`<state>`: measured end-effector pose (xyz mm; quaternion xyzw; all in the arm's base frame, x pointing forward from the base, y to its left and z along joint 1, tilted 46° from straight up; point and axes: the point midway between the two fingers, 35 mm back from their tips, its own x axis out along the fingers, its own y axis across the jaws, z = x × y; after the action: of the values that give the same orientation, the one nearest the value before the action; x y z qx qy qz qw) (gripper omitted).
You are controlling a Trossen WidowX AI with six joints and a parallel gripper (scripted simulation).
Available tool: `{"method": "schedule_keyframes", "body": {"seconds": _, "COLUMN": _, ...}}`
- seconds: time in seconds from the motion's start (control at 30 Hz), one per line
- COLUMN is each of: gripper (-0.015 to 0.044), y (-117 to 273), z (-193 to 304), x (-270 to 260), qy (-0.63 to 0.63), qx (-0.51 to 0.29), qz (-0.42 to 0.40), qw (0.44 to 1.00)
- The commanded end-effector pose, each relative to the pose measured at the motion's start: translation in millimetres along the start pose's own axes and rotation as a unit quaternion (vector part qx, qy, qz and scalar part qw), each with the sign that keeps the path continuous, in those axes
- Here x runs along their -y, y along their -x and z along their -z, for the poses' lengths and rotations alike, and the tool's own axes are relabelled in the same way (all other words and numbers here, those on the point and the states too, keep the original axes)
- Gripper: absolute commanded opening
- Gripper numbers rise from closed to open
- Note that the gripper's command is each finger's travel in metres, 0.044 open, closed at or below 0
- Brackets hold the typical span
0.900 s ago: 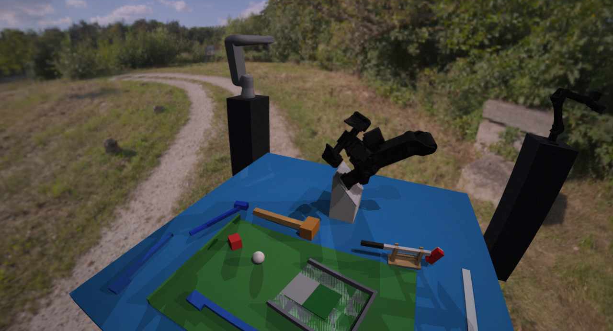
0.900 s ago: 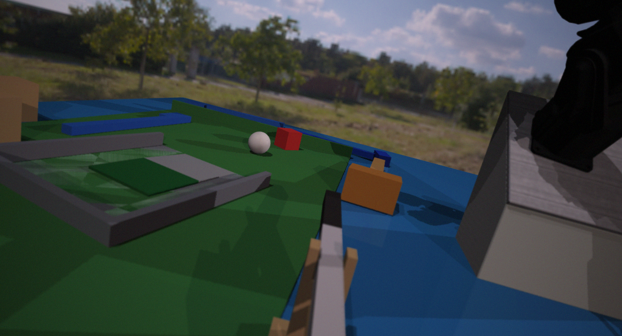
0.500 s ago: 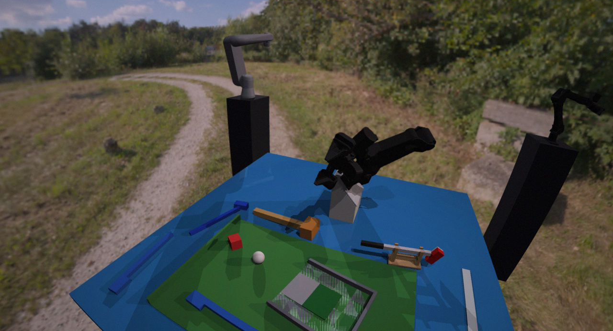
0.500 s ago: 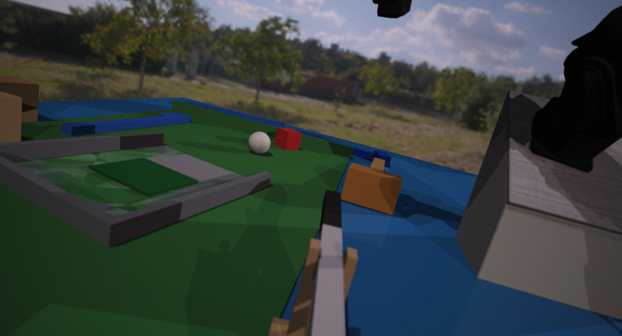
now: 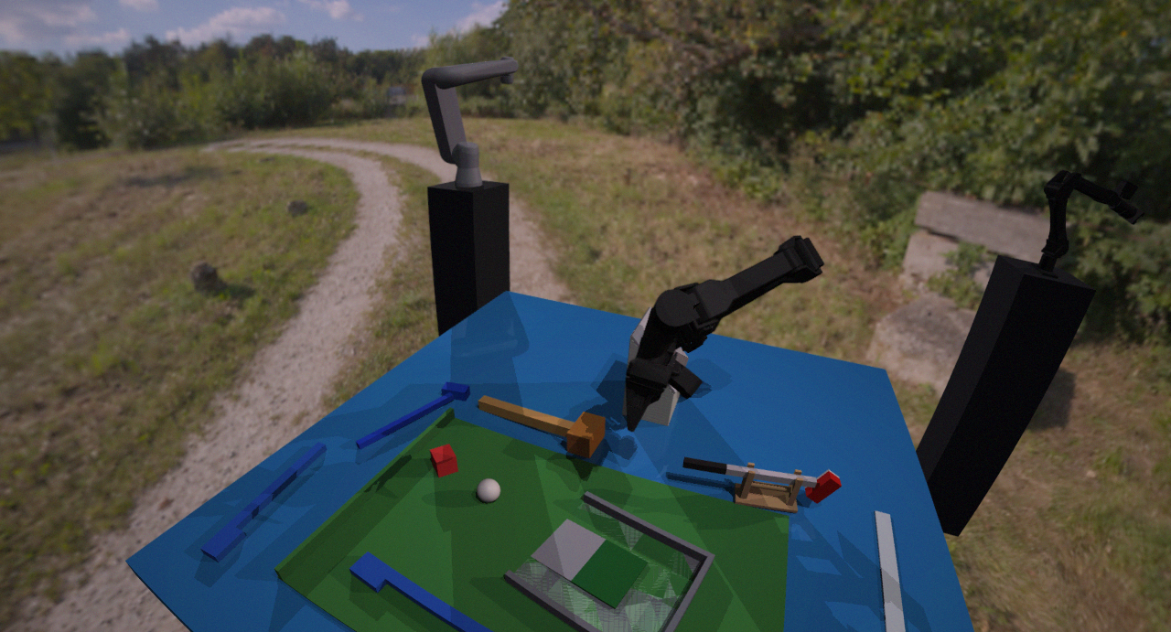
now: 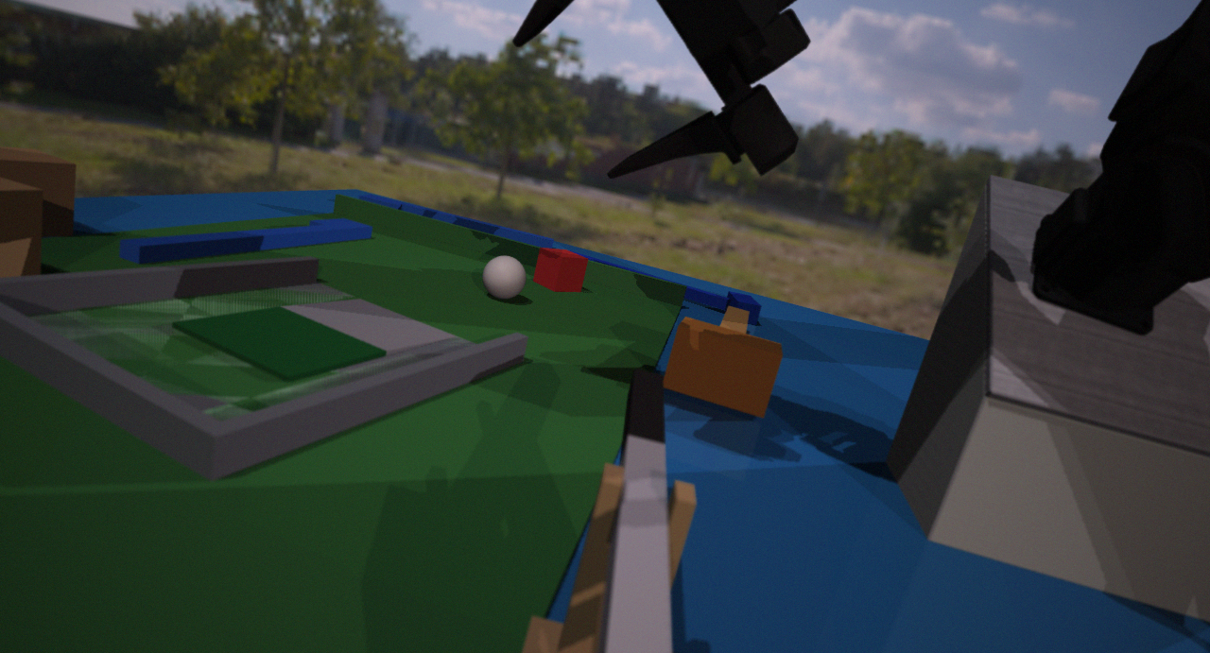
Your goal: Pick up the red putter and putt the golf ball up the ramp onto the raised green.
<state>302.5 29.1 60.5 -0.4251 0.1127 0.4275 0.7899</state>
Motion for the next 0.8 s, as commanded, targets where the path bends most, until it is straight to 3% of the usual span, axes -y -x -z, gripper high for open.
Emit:
{"method": "schedule_keyframes", "body": {"seconds": 0.0, "gripper": 0.044, "y": -16, "z": -65, "x": -48, "qy": -0.018, "qx": 0.11, "qz": -0.189, "qw": 0.976}}
{"method": "schedule_keyframes", "body": {"seconds": 0.27, "gripper": 0.044, "y": -4, "z": -129, "x": -81, "qy": -0.054, "qx": 0.194, "qz": -0.342, "qw": 0.918}}
{"method": "schedule_keyframes", "body": {"seconds": 0.77, "gripper": 0.044, "y": -11, "z": -134, "x": -94, "qy": -0.055, "qx": 0.196, "qz": -0.347, "qw": 0.916}}
